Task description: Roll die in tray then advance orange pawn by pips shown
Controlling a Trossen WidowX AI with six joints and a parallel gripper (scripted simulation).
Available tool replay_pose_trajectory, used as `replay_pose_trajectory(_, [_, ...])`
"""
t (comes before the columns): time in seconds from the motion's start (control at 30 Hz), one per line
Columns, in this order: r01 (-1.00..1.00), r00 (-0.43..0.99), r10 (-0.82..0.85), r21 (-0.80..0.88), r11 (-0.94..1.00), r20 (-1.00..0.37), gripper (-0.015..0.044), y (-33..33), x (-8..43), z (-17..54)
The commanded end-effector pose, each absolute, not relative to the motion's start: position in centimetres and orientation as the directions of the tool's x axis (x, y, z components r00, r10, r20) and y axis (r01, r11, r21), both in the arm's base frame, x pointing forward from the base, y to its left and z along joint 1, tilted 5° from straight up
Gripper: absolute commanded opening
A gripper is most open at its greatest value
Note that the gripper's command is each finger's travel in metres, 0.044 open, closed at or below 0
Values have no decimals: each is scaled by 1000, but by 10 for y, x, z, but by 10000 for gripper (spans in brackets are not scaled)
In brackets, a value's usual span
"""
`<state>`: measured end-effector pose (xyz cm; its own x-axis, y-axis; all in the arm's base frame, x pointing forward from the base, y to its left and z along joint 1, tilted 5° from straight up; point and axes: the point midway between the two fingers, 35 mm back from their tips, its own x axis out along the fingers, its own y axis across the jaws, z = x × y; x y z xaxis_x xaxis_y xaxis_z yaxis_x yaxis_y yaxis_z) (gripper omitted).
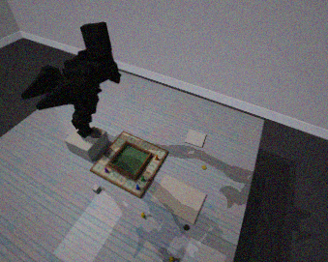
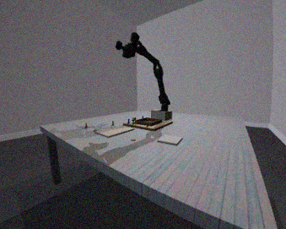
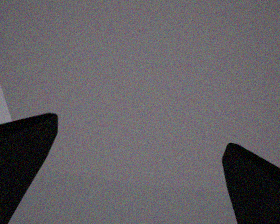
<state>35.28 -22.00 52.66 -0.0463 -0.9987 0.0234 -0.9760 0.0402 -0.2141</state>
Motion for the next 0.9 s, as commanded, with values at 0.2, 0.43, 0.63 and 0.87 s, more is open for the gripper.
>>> replay_pose_trajectory(0.2, [-948,106,-994,-304,-92,-31,275,-244,395,464])
replay_pose_trajectory(0.43, [-885,251,-940,-449,-125,-232,275,-265,422,359])
replay_pose_trajectory(0.63, [-829,291,-830,-558,29,-476,275,-269,417,257])
replay_pose_trajectory(0.87, [-739,227,-608,-541,401,-761,275,-251,378,140])
